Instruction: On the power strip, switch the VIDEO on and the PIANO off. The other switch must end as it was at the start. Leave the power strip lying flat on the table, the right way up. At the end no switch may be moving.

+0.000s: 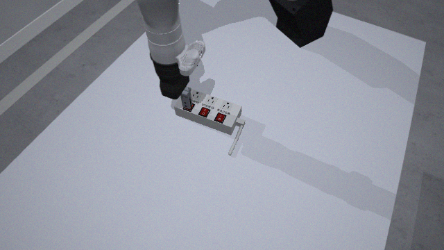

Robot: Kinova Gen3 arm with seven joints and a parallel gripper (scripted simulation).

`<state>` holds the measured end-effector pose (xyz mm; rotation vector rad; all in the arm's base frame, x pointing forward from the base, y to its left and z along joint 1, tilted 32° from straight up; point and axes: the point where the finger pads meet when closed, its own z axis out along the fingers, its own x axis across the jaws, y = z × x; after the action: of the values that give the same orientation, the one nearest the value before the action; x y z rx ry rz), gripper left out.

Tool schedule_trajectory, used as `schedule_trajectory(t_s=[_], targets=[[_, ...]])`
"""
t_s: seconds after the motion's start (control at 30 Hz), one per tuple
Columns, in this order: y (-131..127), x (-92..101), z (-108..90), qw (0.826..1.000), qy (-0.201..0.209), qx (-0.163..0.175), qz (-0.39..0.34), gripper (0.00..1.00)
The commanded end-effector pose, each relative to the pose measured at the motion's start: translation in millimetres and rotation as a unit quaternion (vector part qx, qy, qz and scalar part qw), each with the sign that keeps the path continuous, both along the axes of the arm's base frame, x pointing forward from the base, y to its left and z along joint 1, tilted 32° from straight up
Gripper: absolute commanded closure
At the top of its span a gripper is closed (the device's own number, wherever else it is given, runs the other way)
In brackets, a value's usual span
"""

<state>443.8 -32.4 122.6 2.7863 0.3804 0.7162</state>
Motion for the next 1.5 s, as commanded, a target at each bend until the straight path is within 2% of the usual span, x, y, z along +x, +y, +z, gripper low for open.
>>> schedule_trajectory(t_s=[0.0,1.47], targets=[[0.1,0.2,0.5,1.0,-0.001,0.0,0.0,1.0],[-0.9,3.3,-4.8,1.0,-0.001,0.0,0.0,1.0]])
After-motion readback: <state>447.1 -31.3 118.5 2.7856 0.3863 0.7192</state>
